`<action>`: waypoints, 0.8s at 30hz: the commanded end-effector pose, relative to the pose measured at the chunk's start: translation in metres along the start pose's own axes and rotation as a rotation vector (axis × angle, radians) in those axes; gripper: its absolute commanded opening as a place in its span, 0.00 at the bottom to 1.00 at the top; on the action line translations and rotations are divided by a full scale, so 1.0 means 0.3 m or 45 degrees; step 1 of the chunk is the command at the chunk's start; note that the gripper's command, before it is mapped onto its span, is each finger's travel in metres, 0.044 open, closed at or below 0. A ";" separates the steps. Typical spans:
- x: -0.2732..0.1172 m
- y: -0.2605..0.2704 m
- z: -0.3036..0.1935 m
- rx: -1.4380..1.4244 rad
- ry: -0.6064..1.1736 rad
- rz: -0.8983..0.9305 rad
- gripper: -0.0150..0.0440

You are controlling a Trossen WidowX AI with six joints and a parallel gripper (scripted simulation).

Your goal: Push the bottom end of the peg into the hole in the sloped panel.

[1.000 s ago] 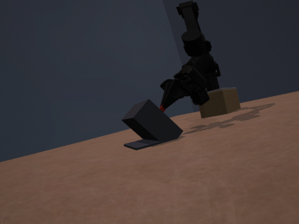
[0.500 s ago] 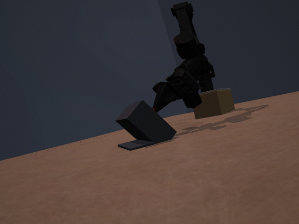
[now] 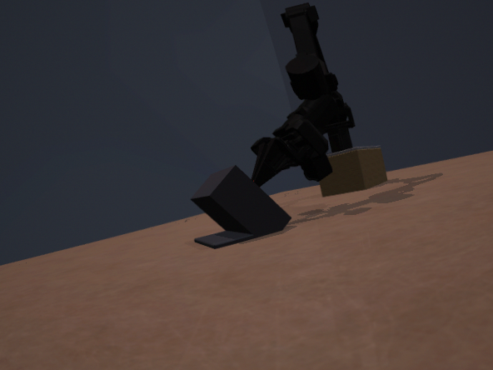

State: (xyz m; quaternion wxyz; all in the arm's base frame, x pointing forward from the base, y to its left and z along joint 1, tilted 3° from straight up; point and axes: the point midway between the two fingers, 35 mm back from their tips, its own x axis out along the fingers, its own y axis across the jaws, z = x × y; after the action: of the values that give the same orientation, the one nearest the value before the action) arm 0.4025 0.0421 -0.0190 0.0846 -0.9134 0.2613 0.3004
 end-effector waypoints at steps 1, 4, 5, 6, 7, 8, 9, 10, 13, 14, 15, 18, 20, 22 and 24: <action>-0.001 0.000 -0.001 0.001 0.000 0.000 0.25; -0.001 0.000 -0.001 0.001 0.000 0.000 0.25; -0.001 0.000 -0.001 0.001 0.000 0.000 0.30; -0.001 0.000 -0.001 0.001 0.000 0.000 0.34; -0.001 0.000 -0.001 0.001 0.000 0.000 0.39; -0.001 0.000 -0.001 0.001 0.000 0.000 0.43; -0.001 0.000 -0.001 0.001 0.000 0.000 0.48; -0.001 0.000 -0.001 0.001 0.000 0.000 0.52; -0.001 0.000 -0.001 0.001 0.000 0.000 0.65; -0.001 0.000 -0.001 0.001 0.000 0.000 0.70; -0.001 0.000 -0.001 0.001 0.000 0.000 0.74; -0.003 0.000 -0.001 0.000 0.000 0.000 0.88; -0.009 -0.001 -0.001 0.000 -0.001 0.000 0.97; -0.017 -0.003 -0.001 0.000 -0.002 0.000 1.00; -0.027 -0.004 -0.002 0.000 -0.003 0.000 1.00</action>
State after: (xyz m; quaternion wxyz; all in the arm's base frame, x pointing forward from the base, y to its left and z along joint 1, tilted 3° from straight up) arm 0.4002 0.0444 -0.0181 0.0831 -0.9130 0.2602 0.3031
